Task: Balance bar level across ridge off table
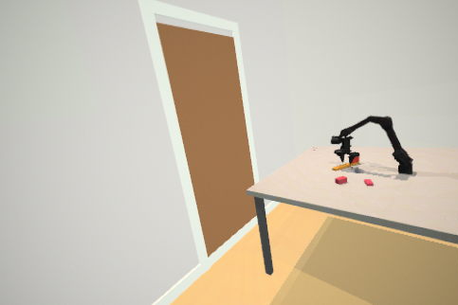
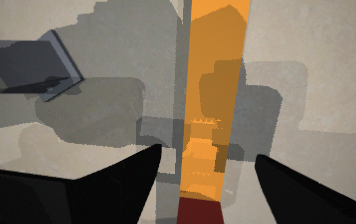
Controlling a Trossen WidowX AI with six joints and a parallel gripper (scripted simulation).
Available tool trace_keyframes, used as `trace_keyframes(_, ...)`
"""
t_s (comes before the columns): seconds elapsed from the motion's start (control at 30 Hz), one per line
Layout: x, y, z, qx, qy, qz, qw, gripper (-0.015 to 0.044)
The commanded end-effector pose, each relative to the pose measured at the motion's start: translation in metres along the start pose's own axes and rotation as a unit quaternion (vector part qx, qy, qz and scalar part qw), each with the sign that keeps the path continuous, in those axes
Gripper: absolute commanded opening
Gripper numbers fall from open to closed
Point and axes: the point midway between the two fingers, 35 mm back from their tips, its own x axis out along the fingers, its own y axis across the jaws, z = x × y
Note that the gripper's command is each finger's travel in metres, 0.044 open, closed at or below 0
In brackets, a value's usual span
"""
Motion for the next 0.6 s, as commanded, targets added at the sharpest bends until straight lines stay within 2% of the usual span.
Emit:
trace_keyframes(0.0, 0.009, 0.001, -0.001, -0.003, 0.003, 0.002, 1.0, 0.0315)
trace_keyframes(0.57, 0.02, 0.001, -0.001, -0.003, 0.003, 0.002, 1.0, 0.0315)
